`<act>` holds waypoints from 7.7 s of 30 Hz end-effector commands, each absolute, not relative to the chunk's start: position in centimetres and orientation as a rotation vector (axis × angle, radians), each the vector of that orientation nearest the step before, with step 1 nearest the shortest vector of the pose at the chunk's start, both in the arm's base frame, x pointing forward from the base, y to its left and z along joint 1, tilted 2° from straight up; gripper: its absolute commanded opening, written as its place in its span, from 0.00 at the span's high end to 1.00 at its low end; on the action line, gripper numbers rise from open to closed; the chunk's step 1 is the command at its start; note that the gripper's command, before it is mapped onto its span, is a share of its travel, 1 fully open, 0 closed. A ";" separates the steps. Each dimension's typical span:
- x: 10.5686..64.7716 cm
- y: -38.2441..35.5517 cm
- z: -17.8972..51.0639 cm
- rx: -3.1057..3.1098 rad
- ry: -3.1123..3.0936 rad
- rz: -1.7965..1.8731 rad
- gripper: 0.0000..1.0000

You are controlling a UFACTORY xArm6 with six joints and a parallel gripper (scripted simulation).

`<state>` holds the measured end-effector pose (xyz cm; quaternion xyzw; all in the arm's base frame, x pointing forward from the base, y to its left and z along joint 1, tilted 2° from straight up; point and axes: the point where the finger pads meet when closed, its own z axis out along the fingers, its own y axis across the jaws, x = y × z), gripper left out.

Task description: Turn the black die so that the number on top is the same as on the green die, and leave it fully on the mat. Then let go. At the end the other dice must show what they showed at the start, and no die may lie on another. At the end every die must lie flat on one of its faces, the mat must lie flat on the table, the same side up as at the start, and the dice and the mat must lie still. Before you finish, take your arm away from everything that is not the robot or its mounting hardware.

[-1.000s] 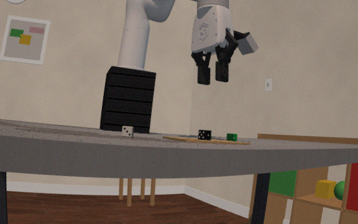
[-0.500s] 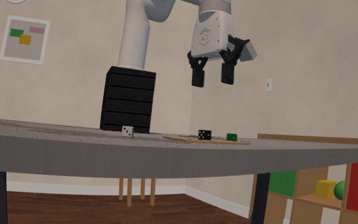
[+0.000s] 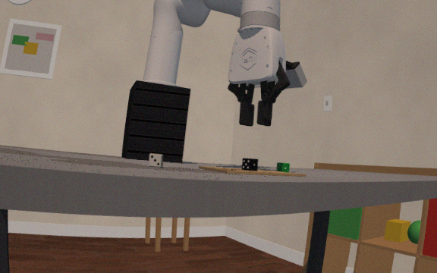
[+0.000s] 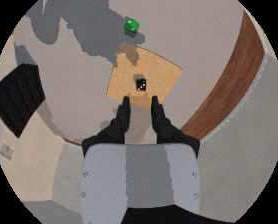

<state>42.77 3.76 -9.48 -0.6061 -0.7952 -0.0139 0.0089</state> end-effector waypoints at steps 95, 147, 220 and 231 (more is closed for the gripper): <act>42.9 3.9 -14.6 -1.893 -2.486 -0.049 0.64; 43.1 3.9 -14.6 -1.893 -2.486 -0.049 0.64; 43.1 4.0 -17.0 -1.893 -2.486 -0.049 0.64; 43.1 4.0 -17.0 -1.893 -2.486 -0.049 0.64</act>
